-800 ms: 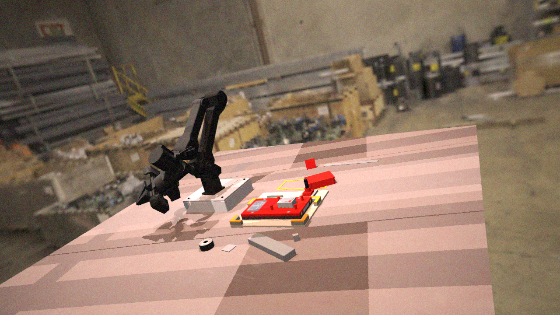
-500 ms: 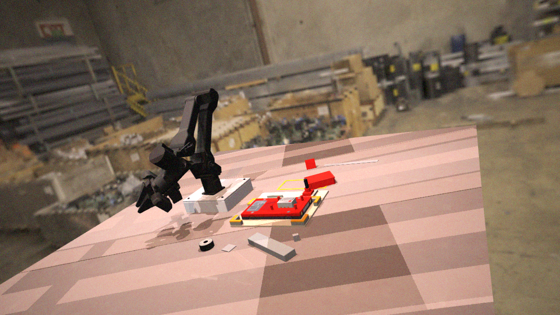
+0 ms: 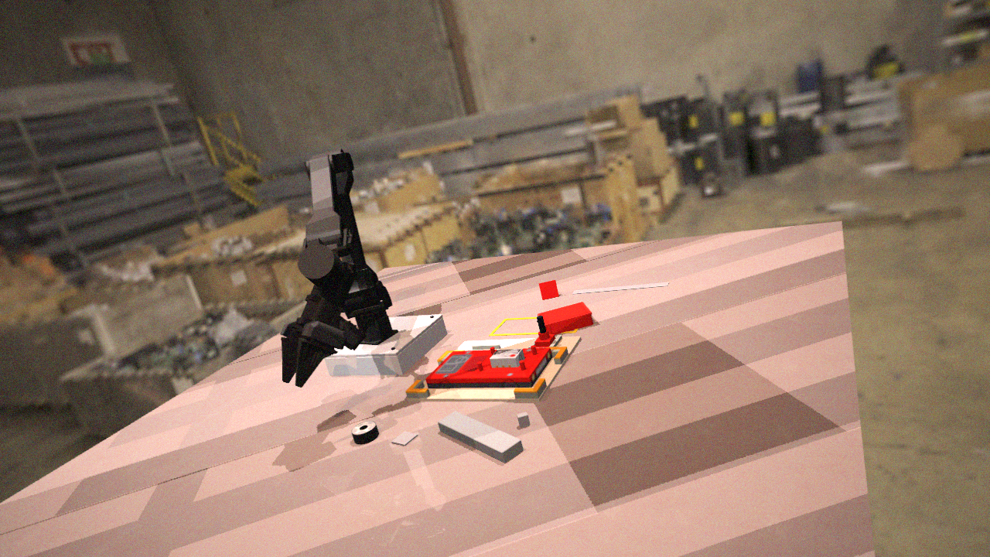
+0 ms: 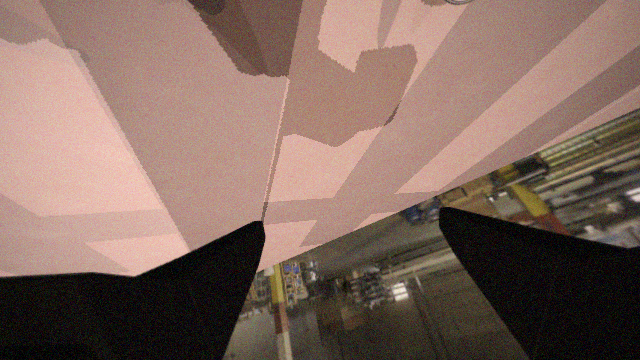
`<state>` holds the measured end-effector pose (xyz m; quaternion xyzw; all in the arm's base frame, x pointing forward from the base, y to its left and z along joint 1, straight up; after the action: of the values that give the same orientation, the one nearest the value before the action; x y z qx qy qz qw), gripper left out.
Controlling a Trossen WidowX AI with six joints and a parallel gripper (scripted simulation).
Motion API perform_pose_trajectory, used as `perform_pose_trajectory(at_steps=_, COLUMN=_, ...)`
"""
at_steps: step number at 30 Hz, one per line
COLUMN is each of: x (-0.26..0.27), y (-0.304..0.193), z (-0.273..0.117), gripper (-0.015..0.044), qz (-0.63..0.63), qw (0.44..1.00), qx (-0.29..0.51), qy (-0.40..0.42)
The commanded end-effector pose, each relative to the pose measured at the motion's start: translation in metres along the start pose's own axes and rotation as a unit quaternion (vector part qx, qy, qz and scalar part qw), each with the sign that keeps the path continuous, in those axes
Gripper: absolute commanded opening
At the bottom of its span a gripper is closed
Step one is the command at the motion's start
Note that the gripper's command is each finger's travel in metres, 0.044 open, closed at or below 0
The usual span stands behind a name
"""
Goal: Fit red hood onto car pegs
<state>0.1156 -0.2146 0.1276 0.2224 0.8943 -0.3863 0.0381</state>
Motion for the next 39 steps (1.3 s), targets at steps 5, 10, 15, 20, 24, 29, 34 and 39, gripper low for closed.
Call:
perform_pose_trajectory(at_steps=5, x=-0.080, y=0.056, z=-0.045, gripper=0.0440, qz=0.080, qw=0.986, qx=-0.137, qy=-0.061)
perform_pose_trajectory(at_steps=10, x=-0.104, y=0.094, z=-0.079, gripper=0.0440, qz=0.112, qw=0.971, qx=-0.199, qy=-0.070)
perform_pose_trajectory(at_steps=15, x=-0.118, y=0.129, z=-0.111, gripper=0.0440, qz=0.134, qw=0.957, qx=-0.251, qy=-0.060)
perform_pose_trajectory(at_steps=20, x=-0.123, y=0.180, z=-0.157, gripper=0.0440, qz=0.138, qw=0.936, qx=-0.323, qy=-0.026)
perform_pose_trajectory(at_steps=24, x=-0.118, y=0.219, z=-0.195, gripper=0.0440, qz=0.142, qw=0.922, qx=-0.361, qy=0.017)
perform_pose_trajectory(at_steps=29, x=-0.102, y=0.263, z=-0.243, gripper=0.0440, qz=0.158, qw=0.909, qx=-0.378, qy=0.080)
perform_pose_trajectory(at_steps=34, x=-0.075, y=0.302, z=-0.288, gripper=0.0440, qz=0.173, qw=0.901, qx=-0.371, qy=0.145)
perform_pose_trajectory(at_steps=39, x=-0.051, y=0.329, z=-0.318, gripper=0.0440, qz=0.186, qw=0.897, qx=-0.351, qy=0.193)
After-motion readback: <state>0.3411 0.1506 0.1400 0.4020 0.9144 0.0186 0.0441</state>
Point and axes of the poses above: the point midway between the two fingers, 35 mm back from their tips, its own z axis out along the fingers, its own x axis across the jaws, y = z × x, the point moved 6 cm from there along -z, back along the fingers, and after that the axes turned 3 degrees about z, right-handed, at the moved point
